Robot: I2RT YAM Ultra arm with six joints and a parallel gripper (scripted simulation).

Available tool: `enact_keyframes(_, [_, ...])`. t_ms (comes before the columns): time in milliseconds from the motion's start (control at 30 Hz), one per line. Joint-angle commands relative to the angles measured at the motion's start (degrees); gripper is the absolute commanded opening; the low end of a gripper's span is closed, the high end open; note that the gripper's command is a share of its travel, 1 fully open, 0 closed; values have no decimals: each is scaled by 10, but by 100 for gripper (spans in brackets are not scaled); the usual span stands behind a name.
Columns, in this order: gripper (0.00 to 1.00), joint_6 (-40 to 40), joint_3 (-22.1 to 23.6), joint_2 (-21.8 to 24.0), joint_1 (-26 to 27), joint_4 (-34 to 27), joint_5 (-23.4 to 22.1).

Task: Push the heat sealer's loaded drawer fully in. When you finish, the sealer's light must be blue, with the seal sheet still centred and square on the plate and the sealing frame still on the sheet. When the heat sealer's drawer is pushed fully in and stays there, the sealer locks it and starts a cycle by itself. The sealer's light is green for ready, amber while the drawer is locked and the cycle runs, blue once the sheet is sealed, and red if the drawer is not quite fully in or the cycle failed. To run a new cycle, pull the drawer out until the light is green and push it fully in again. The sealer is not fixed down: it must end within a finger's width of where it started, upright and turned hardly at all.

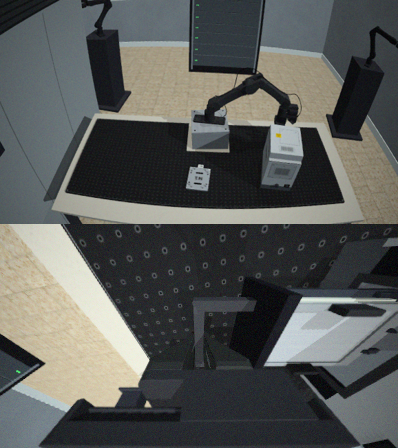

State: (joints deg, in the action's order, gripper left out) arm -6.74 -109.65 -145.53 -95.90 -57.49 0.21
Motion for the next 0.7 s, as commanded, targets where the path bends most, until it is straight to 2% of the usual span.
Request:
enact_keyframes(0, [0,-2,-7,11,0,12,4])
enact_keyframes(167, [0,13,13,18,16,13,7])
enact_keyframes(667, [0,31,13,22,31,17,7])
